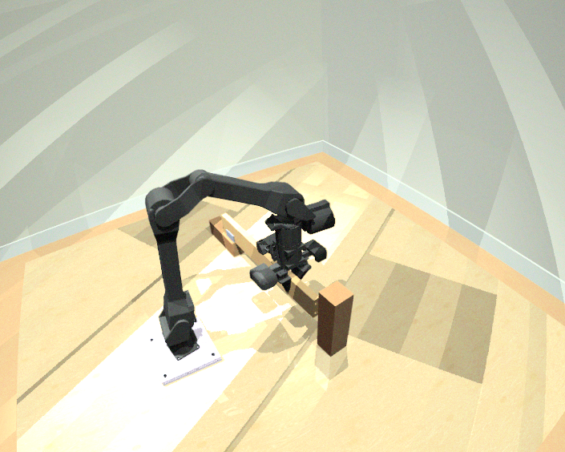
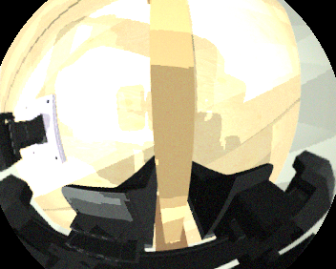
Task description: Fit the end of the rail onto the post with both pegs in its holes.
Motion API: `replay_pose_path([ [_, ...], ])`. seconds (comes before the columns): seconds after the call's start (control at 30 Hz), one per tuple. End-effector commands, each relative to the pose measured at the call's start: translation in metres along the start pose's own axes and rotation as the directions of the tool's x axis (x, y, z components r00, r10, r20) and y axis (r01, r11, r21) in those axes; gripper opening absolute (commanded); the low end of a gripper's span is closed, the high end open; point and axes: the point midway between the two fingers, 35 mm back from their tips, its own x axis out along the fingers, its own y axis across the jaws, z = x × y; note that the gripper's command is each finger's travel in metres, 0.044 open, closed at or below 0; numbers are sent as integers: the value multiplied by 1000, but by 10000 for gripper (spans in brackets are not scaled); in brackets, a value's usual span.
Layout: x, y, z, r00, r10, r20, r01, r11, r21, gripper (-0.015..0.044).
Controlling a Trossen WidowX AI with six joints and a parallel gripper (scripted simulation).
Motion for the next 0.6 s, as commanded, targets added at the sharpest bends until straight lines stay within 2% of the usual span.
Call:
replay_pose_path([
  [0.0, -5, -2, 0, 1000, -10, 0, 10, 1000, -3, 0],
  [0.57, -1, -2, 0, 1000, -10, 1, 10, 1000, -3, 0],
])
